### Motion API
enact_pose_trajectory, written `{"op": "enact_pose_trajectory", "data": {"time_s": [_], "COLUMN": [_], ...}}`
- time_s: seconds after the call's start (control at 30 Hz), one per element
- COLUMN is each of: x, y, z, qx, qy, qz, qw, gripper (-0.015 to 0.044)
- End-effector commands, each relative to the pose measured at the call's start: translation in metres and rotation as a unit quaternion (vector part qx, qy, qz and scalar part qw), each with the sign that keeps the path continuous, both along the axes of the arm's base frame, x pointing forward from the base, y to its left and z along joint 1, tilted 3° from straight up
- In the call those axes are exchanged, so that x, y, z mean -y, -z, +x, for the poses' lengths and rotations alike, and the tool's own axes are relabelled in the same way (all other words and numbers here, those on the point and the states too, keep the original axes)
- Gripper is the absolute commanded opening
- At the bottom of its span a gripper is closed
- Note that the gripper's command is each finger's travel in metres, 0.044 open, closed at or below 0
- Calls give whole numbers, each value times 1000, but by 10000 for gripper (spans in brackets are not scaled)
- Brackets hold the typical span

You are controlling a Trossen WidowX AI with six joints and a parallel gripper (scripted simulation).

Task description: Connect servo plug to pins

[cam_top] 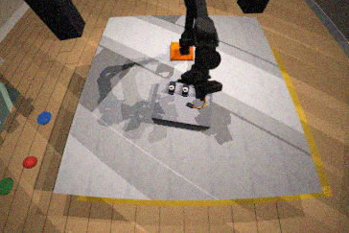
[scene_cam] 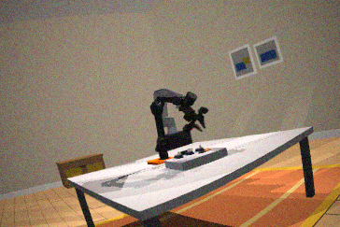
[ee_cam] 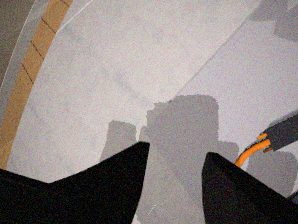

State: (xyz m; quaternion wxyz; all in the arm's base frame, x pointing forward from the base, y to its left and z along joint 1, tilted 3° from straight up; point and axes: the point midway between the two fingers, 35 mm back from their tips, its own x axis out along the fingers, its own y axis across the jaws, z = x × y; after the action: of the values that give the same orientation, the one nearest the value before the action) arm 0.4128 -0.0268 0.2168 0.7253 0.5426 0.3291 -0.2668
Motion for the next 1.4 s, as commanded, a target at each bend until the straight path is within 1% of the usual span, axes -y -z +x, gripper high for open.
{"op": "enact_pose_trajectory", "data": {"time_s": [0.0,0.2,0.43,0.9,1.13,1.37], "x": [2,6,10,17,17,17], "y": [10,27,46,80,84,106], "z": [3,5,5,-1,-1,1], "qx": [-36,-92,-156,-269,-273,-273], "qy": [42,112,198,378,386,386], "qz": [36,83,128,182,183,183], "qw": [998,986,959,867,862,862], "gripper": [115,115,115,115,115,115]}}
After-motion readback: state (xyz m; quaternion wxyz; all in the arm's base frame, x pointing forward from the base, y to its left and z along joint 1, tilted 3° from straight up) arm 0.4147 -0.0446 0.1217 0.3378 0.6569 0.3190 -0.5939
